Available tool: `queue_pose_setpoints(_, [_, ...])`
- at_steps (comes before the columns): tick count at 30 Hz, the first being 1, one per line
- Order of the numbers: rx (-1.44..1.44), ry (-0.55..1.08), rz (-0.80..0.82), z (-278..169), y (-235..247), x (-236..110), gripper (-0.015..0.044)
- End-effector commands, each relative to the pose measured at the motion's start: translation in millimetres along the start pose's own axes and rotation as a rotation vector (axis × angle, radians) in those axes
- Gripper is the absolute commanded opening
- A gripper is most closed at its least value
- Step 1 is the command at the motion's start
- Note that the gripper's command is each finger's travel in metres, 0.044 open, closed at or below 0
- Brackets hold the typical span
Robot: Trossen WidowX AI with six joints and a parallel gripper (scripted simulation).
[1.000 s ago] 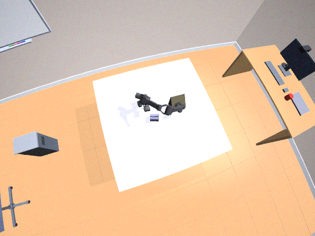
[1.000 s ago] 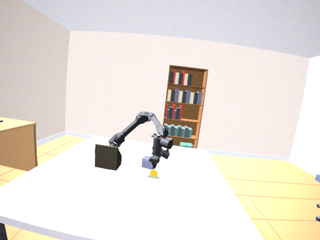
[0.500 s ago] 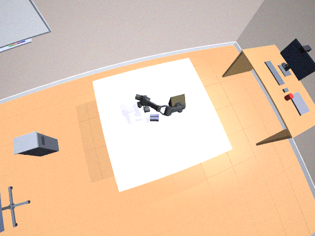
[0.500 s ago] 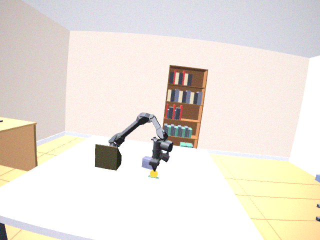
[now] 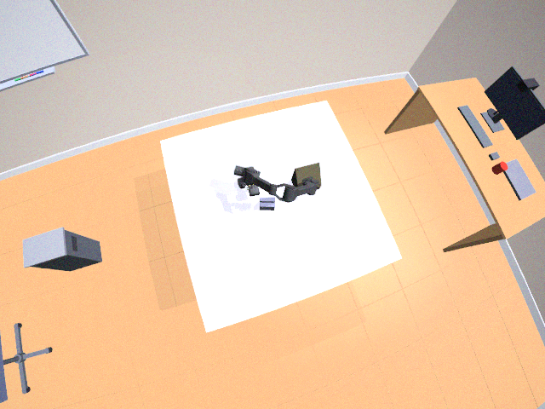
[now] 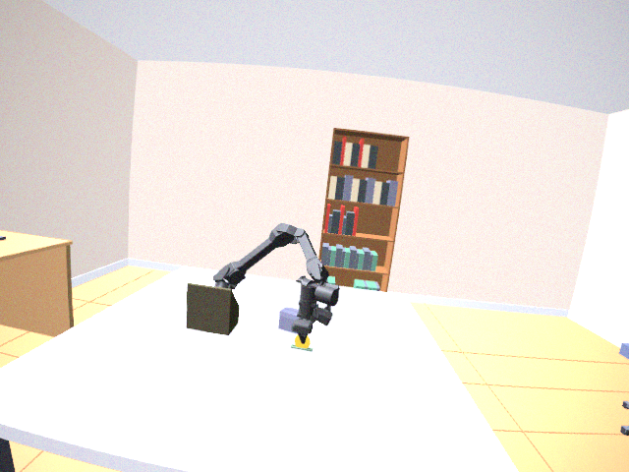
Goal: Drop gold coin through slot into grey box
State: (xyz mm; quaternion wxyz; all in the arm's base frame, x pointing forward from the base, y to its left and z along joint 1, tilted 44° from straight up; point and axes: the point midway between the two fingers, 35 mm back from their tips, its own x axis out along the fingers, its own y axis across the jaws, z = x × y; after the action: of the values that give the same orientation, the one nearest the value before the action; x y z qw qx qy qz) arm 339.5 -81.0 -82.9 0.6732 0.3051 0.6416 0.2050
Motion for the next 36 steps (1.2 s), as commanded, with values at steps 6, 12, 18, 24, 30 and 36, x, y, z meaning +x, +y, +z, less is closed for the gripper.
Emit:
queue_pose_setpoints(6, [0.013,0.015,0.012,-5.7,0.6,19.1,0.0161])
queue_pose_setpoints(12, [0.013,0.015,0.012,-5.8,0.7,20.1,0.0134])
queue_pose_setpoints(18, [0.013,0.015,0.012,-5.8,0.7,20.1,0.0000])
queue_pose_setpoints(24, [0.013,0.015,0.012,-5.8,0.7,20.1,0.0000])
queue_pose_setpoints(30, [0.022,0.001,-0.002,-4.7,-1.8,15.2,0.0000])
queue_pose_setpoints(36, [0.028,-0.007,-0.013,-3.0,-4.0,4.1,0.0000])
